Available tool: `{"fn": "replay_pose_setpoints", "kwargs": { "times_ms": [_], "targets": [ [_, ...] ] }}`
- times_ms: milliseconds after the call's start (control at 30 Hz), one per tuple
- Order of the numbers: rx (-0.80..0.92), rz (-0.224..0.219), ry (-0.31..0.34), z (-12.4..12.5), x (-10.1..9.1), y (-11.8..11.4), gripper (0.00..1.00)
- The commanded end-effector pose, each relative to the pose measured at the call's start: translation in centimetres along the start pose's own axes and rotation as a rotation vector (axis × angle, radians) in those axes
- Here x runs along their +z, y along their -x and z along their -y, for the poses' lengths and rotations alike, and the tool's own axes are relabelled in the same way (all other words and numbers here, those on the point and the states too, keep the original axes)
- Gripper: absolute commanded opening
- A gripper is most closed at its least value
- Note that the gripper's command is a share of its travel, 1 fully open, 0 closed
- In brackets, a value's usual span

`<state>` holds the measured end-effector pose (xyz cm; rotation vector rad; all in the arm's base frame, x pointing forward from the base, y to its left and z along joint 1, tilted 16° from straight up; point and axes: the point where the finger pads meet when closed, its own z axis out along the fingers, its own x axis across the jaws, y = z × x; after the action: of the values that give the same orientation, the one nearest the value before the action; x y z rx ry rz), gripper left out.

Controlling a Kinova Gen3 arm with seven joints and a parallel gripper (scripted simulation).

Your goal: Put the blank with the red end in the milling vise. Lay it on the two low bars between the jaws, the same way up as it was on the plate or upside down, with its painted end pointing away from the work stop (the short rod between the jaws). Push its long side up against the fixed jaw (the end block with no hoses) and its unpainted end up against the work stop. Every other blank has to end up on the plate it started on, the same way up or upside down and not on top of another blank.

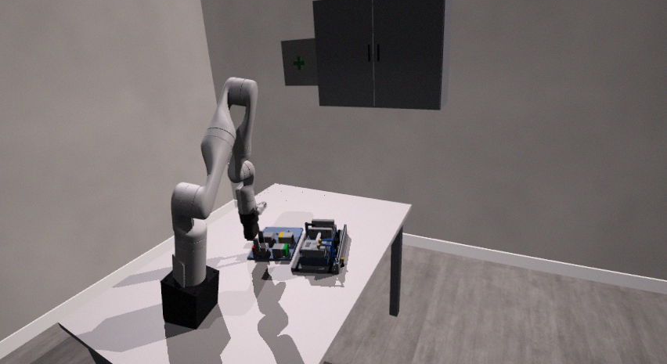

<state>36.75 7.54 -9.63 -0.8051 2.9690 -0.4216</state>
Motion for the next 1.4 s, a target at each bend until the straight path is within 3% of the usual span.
{"fn": "replay_pose_setpoints", "kwargs": {
  "times_ms": [0,1367],
  "targets": [
    [0.000,0.002,0.001,-0.01,-0.18,0.09,1.00],
    [-0.003,0.000,0.000,0.08,-1.02,0.23,1.00]
  ]
}}
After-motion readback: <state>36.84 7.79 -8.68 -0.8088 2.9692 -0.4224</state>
